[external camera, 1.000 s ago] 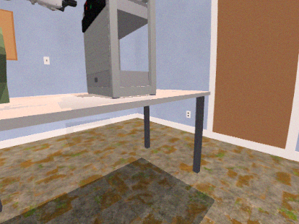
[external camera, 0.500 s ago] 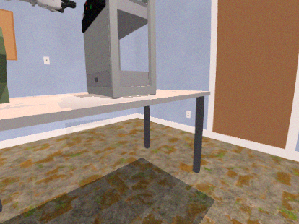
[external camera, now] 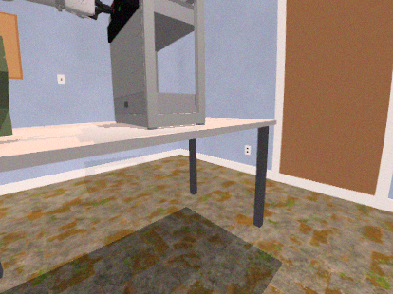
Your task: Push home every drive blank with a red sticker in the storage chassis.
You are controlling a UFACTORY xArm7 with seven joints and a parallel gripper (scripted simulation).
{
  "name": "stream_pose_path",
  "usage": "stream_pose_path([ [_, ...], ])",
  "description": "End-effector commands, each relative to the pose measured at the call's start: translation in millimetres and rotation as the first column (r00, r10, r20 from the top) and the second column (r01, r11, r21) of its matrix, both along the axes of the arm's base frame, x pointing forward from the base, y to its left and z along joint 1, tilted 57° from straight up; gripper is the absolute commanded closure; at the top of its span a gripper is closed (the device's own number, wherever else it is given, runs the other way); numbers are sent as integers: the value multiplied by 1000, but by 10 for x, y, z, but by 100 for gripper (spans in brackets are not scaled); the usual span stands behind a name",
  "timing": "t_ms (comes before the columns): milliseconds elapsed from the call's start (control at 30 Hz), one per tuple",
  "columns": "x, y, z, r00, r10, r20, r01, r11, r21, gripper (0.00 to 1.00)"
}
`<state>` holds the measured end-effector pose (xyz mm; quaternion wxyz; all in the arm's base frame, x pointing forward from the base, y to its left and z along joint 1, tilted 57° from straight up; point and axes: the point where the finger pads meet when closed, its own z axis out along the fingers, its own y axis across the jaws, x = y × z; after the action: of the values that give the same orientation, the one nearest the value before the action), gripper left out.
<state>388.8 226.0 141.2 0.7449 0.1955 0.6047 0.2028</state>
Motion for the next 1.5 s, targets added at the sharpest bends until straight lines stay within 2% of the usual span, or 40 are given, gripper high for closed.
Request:
stream_pose_path([
  [0,7,21,6,1000,3,0,-3,1000,3,100],
  [1467,204,17,43,1000,3,0,-3,1000,3,100],
])
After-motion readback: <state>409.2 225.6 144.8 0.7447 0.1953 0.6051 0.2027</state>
